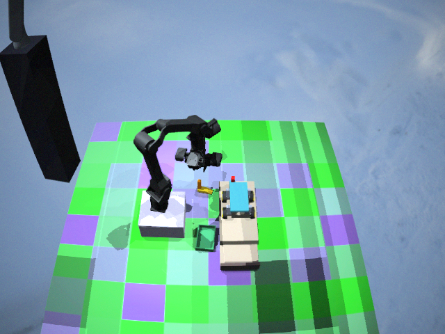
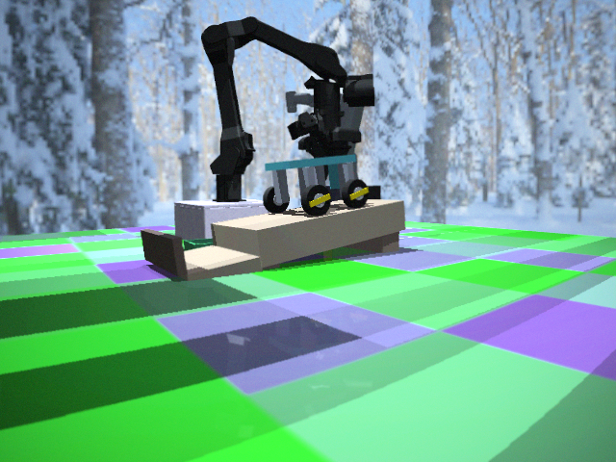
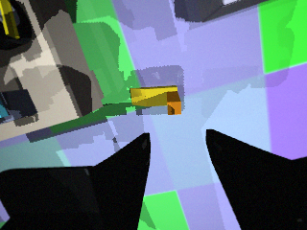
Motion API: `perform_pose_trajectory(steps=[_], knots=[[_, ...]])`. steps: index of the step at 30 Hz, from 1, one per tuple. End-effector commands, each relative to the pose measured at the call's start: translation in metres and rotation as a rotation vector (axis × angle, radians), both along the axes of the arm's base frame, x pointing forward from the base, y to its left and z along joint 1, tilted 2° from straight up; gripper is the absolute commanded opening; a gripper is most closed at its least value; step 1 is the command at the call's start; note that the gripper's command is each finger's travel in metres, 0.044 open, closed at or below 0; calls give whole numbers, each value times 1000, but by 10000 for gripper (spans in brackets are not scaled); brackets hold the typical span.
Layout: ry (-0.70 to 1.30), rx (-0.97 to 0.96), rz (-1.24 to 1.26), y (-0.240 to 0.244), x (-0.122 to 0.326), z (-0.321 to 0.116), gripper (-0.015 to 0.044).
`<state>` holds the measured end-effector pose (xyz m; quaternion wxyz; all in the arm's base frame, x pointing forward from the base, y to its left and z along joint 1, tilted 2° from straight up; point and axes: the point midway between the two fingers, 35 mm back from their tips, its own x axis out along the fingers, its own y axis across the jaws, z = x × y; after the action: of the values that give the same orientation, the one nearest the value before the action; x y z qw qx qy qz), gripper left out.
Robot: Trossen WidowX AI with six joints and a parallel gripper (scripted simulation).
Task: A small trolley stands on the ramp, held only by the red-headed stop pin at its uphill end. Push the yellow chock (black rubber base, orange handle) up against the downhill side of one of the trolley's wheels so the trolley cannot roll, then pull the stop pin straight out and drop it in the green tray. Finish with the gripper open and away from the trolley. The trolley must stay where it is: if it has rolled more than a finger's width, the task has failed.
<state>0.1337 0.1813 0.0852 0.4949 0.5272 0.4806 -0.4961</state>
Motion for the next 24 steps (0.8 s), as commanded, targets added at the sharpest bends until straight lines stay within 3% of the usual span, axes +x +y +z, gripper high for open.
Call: perform_pose_trajectory(steps=[1, 13, 24], knots=[[8, 0, -17, -1, -1, -2, 190], [8, 0, -17, 0, 1, -43, 190], [8, 0, -17, 0, 2, -55, 190]])
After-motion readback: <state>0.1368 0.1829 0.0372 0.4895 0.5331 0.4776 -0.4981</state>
